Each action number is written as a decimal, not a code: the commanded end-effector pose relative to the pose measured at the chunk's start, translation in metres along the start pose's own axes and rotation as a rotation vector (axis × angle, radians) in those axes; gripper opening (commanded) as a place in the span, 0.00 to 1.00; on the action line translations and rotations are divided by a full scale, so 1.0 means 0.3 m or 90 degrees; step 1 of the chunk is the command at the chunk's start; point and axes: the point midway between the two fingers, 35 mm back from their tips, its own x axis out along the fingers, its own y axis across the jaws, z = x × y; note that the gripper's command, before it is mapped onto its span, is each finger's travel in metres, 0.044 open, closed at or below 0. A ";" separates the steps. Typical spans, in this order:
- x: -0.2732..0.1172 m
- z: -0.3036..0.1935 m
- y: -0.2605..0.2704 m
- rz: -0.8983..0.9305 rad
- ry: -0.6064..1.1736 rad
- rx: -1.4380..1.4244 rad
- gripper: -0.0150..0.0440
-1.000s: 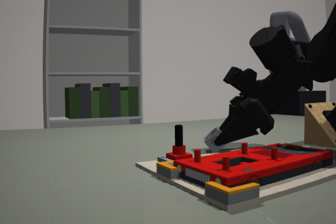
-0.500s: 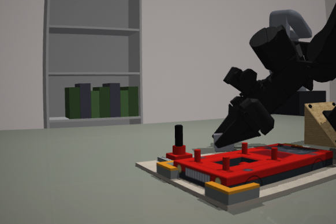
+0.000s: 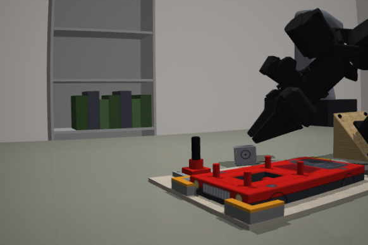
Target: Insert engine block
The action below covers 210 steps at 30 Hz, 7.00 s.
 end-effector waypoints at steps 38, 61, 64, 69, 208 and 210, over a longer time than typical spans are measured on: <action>0.037 0.059 -0.027 0.034 0.240 -0.425 1.00; 0.013 0.114 -0.013 0.299 0.417 -0.817 1.00; 0.005 0.123 -0.008 0.349 0.427 -0.862 1.00; -0.007 0.136 0.001 0.425 0.434 -0.924 1.00; -0.009 0.214 -0.107 0.427 0.435 -0.928 0.25; -0.001 0.205 -0.107 0.427 0.435 -0.928 0.25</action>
